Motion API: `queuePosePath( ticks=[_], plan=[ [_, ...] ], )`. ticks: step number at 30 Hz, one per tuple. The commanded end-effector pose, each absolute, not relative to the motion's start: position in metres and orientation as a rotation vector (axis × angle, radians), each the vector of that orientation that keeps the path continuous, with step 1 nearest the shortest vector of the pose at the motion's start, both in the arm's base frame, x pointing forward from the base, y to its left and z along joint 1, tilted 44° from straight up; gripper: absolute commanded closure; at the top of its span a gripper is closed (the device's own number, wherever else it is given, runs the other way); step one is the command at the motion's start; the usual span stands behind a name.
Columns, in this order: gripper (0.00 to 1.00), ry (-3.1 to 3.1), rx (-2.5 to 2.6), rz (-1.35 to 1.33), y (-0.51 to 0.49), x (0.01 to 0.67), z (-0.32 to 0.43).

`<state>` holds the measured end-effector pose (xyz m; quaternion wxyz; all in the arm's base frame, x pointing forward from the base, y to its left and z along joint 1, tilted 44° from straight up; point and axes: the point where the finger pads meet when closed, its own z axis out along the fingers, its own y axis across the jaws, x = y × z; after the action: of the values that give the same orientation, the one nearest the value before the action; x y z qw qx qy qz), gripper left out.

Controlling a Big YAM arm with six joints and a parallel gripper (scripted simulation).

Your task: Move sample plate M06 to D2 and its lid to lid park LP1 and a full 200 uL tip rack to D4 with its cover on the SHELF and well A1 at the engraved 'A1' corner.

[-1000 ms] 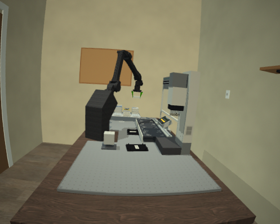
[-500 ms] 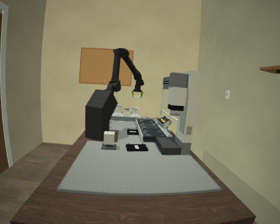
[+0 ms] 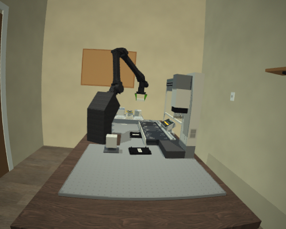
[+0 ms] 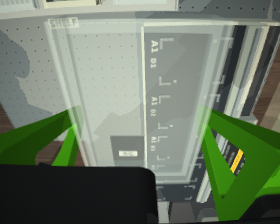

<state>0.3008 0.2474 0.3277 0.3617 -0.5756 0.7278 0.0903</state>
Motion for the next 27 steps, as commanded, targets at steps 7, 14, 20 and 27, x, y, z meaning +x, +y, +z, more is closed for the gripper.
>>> queuePosePath(
  ticks=[7, 14, 20, 27],
  plan=[
    [1.0, 1.777, -1.474, 0.2, 0.235, 0.303, 0.35],
    [1.0, 1.823, -1.468, 0.216, 0.235, 0.278, 0.322],
    [1.0, 1.825, -1.466, 0.221, 0.244, 0.251, 0.313],
    [1.0, 1.843, -1.447, 0.213, 0.246, 0.257, 0.316]
  ],
)
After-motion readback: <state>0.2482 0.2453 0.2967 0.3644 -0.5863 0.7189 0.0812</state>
